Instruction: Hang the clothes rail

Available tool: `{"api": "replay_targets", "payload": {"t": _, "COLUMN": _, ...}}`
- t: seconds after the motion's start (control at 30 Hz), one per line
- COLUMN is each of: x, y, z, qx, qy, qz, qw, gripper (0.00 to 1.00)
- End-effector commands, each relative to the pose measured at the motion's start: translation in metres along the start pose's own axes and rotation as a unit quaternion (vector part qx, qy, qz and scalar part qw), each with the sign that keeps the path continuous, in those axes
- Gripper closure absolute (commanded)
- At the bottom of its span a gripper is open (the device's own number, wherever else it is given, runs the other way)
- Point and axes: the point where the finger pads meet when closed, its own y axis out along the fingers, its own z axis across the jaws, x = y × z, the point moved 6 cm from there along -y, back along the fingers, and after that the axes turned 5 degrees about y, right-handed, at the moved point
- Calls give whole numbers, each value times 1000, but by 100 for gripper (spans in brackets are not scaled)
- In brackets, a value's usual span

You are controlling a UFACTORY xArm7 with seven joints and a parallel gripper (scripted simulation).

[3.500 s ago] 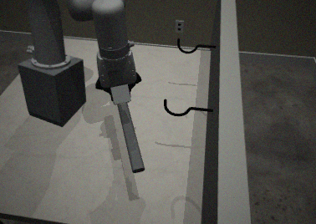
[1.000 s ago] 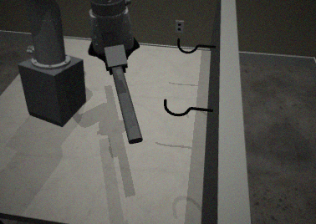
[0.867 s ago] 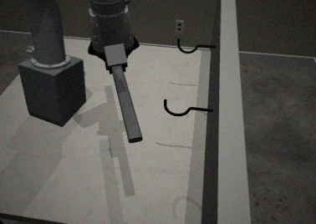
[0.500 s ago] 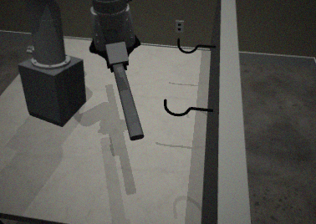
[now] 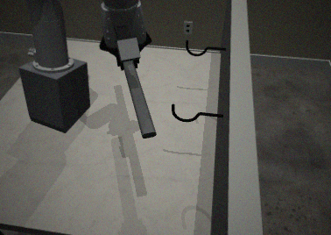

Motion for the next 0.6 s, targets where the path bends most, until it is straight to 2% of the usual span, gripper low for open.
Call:
{"api": "replay_targets", "payload": {"t": 0.0, "x": 7, "y": -1, "z": -6, "qx": -1, "qy": 0, "qz": 2, "qw": 1000, "gripper": 100}}
{"api": "replay_targets", "payload": {"t": 0.57, "x": 32, "y": -1, "z": -23, "qx": -1, "qy": 0, "qz": 2, "qw": 1000, "gripper": 100}}
